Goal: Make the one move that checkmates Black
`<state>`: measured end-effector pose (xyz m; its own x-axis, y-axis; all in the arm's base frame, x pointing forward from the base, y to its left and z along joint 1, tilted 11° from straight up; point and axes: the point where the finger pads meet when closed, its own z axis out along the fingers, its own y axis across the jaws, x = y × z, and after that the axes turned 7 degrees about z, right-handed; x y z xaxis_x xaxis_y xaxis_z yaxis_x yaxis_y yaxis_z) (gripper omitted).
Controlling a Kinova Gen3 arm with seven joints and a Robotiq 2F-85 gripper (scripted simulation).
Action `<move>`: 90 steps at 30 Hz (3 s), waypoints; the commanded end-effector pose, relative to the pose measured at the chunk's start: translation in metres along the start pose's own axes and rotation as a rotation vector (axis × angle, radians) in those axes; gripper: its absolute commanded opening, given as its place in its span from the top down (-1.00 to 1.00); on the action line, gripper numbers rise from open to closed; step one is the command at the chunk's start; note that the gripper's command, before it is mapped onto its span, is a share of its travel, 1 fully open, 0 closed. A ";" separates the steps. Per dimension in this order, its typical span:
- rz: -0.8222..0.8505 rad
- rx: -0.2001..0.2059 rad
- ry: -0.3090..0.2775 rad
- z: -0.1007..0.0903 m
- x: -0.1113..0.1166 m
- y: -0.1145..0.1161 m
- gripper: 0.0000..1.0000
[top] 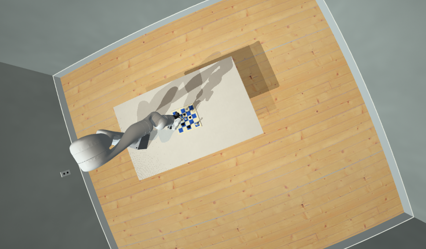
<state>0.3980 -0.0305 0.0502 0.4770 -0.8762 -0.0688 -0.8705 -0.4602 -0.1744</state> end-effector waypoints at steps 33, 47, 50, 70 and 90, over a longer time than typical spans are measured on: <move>0.000 0.000 0.001 0.014 0.001 0.000 0.18; 0.000 0.000 0.001 0.032 0.001 0.000 0.18; 0.000 0.000 0.001 0.037 0.001 0.000 0.18; 0.000 0.000 0.001 0.051 0.001 0.000 0.18; 0.000 0.000 0.001 0.051 0.001 0.000 0.18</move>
<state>0.4045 -0.0238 -0.0004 0.4774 -0.8760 -0.0692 -0.8704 -0.4606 -0.1738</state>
